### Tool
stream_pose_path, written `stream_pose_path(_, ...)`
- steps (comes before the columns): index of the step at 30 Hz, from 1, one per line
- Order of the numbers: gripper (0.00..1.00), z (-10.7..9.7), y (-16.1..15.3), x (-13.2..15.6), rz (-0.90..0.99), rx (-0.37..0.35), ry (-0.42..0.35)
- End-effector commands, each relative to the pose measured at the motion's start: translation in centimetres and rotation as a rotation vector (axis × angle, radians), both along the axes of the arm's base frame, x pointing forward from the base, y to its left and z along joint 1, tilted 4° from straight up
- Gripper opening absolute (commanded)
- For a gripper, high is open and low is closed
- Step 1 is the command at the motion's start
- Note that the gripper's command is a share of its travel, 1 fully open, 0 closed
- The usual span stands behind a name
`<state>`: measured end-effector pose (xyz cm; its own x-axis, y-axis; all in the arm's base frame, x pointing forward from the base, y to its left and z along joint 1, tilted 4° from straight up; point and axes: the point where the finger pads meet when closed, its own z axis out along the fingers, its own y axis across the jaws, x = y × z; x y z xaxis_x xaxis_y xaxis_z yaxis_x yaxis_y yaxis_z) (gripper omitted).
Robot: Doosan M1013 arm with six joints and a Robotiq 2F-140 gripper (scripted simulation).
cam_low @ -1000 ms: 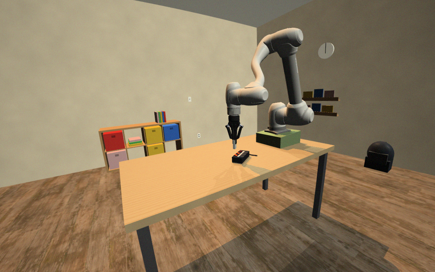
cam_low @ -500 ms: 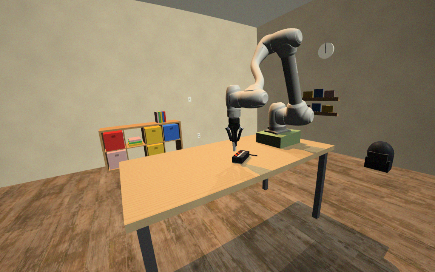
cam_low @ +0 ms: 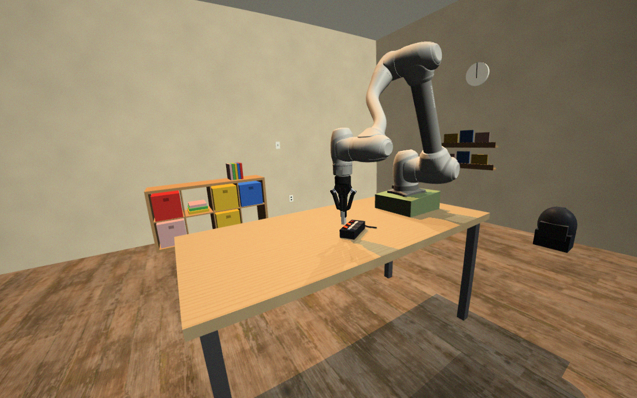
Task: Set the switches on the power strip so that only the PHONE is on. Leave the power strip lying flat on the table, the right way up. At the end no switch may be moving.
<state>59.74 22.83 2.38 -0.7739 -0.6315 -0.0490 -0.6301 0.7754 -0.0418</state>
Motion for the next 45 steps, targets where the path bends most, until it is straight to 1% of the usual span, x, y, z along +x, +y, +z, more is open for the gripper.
stream_pose_path(1, 0.00, -0.27, 0.01, 0.02, 0.000, 0.000, 0.000)
stream_pose_path(13, 0.00, -0.63, 0.00, 0.04, 0.000, 0.000, 0.000)
stream_pose_path(45, 0.00, -0.64, 0.00, 0.04, 0.000, 0.000, 0.000)
